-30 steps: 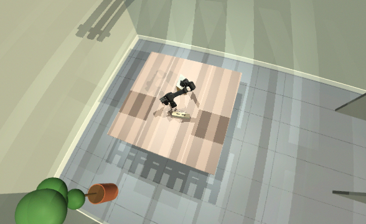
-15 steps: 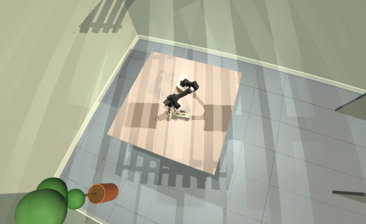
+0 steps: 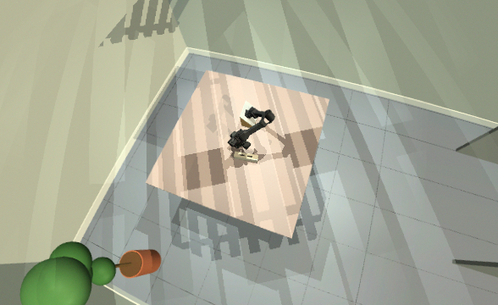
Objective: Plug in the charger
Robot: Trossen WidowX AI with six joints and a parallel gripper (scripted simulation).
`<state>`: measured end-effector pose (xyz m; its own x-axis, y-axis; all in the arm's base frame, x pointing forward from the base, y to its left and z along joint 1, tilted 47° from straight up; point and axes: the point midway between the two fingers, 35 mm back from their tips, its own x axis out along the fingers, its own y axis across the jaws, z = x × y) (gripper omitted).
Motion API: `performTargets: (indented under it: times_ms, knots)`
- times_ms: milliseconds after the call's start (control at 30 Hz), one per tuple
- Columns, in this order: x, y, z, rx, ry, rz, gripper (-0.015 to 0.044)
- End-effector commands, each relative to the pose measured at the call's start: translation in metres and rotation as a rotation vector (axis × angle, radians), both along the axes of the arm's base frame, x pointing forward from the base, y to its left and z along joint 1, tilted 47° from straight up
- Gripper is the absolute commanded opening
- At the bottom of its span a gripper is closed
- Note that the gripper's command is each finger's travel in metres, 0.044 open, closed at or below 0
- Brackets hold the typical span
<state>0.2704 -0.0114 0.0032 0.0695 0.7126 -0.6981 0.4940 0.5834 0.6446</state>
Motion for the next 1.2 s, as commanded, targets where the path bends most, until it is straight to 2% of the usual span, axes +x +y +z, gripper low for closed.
performTargets:
  times_ms: [0, 1167]
  knots:
    - [-0.001, 0.009, 0.004, 0.0, -0.034, 0.034, 0.0]
    - [-0.011, 0.081, 0.043, -0.023, -0.334, 0.33, 0.0]
